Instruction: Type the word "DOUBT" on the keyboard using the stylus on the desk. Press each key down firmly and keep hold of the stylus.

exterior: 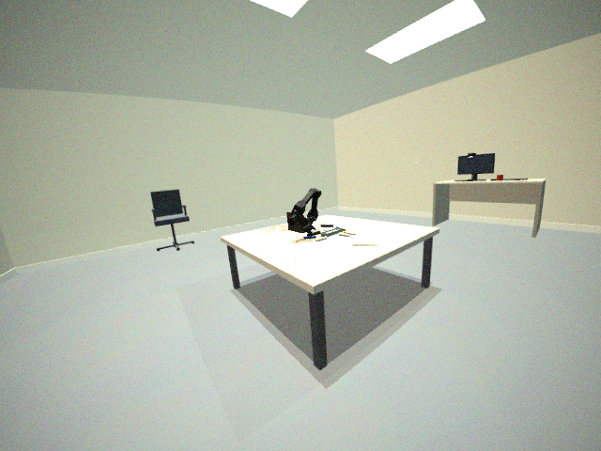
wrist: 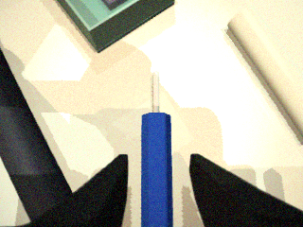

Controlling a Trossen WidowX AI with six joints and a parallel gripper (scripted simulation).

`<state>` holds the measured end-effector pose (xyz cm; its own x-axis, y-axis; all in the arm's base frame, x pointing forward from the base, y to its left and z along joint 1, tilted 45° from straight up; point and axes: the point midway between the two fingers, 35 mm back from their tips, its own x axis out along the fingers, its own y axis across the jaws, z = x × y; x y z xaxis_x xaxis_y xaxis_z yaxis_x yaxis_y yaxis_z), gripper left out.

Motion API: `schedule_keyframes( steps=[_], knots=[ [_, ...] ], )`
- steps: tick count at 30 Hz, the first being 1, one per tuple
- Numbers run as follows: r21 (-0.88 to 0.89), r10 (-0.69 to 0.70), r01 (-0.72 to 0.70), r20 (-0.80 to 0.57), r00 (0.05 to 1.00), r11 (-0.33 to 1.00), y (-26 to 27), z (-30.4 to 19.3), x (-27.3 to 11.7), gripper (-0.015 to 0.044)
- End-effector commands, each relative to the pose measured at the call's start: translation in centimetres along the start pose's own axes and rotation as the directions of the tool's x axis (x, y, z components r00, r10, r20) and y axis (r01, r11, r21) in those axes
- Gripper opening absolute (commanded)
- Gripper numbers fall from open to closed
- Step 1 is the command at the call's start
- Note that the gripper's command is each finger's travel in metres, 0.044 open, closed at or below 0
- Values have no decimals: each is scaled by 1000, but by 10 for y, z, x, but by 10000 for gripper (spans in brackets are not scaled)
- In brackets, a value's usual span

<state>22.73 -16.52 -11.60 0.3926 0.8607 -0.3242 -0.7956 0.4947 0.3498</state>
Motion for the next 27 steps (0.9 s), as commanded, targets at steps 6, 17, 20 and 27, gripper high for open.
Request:
schedule_keyframes(
  steps=[6, 17, 20, 27],
  knots=[
    [4, -2, 2, 3, 1000, 1000, 0, -4, 7, 150],
    [4, -2, 2, 4, 1000, 1000, 0, -8, 15, 150],
    [4, -2, 2, 4, 1000, 1000, 0, -9, 17, 150],
    [1, 1, -1, 1, 1000, 1000, 0, -9, 17, 71]
  ],
)
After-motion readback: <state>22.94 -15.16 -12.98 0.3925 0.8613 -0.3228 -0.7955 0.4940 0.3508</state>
